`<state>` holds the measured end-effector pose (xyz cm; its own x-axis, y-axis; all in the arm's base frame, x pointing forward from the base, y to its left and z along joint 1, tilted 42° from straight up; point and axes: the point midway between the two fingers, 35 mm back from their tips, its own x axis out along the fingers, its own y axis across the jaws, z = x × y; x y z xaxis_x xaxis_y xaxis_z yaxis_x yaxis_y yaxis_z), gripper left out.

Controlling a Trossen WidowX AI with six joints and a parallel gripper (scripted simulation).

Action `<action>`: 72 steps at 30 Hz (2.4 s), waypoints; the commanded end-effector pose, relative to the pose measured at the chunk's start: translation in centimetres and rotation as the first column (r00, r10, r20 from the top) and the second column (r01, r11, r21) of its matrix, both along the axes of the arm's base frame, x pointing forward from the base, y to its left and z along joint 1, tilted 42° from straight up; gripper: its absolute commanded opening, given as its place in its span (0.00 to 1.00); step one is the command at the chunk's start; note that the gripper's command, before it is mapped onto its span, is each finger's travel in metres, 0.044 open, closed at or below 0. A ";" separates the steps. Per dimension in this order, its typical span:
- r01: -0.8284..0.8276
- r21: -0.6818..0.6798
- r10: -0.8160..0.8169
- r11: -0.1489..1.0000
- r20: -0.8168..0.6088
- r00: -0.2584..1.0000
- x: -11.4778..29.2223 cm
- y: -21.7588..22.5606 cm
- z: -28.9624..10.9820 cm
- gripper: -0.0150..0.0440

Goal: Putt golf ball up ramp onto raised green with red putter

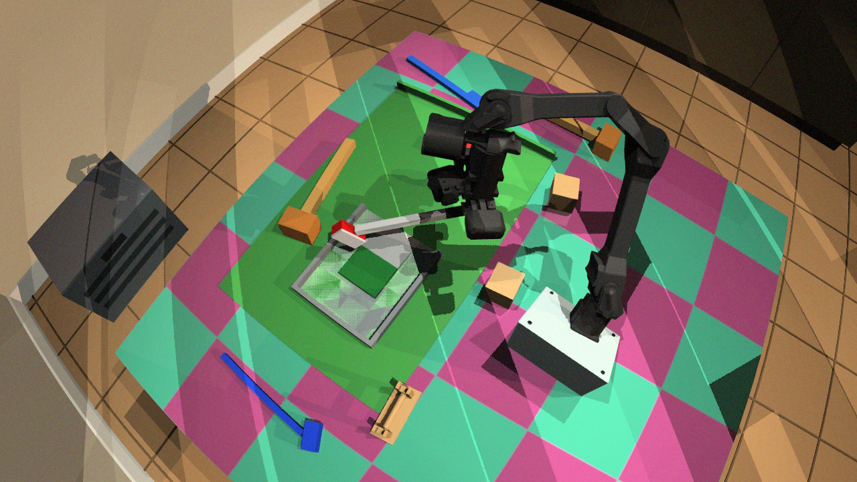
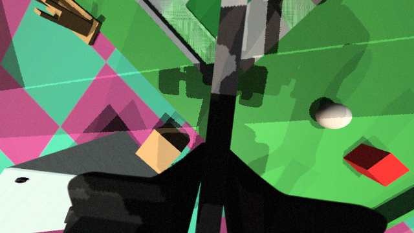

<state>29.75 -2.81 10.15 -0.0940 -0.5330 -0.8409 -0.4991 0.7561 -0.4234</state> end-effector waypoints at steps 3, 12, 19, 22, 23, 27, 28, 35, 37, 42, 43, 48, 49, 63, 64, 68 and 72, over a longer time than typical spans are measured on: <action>0.164 -0.049 -0.158 0.985 0.110 0.981 -1.6 -3.4 3.4 0.25; 0.413 -0.101 -0.373 0.905 0.277 0.886 -5.4 -8.1 8.1 0.25; 0.573 -0.117 -0.491 0.811 0.396 0.776 -8.8 -10.7 11.1 0.25; 0.577 -0.118 -0.494 0.808 0.399 0.773 -8.9 -10.7 11.2 0.25; 0.577 -0.118 -0.494 0.808 0.399 0.773 -8.9 -10.7 11.2 0.25; 0.577 -0.117 -0.494 0.808 0.399 0.772 -9.0 -11.1 10.8 0.25; 0.577 -0.117 -0.494 0.808 0.399 0.772 -9.0 -11.3 10.6 0.25; 0.577 -0.118 -0.493 0.808 0.401 0.772 -9.5 -13.0 8.7 0.25; 0.577 -0.119 -0.493 0.808 0.401 0.772 -9.6 -13.3 8.4 0.25; 0.577 -0.119 -0.493 0.808 0.401 0.772 -9.6 -13.5 8.1 0.25; 0.577 -0.119 -0.493 0.808 0.401 0.772 -9.7 -13.6 8.0 0.25; 0.578 -0.119 -0.493 0.808 0.401 0.772 -9.8 -14.1 7.5 0.25; 0.578 -0.119 -0.493 0.808 0.401 0.772 -9.8 -14.2 7.3 0.25; 0.581 -0.120 -0.496 0.805 0.402 0.770 -10.0 -15.1 6.5 0.25; 0.581 -0.120 -0.496 0.805 0.402 0.770 -10.0 -15.1 6.5 0.25; 0.581 -0.120 -0.496 0.805 0.402 0.770 -10.0 -15.1 6.5 0.25; 0.580 -0.120 -0.494 0.806 0.402 0.771 -10.1 -15.4 6.5 0.25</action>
<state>19.64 -17.96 16.54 -0.1634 -0.6558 -0.7370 0.1645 0.7185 -0.6758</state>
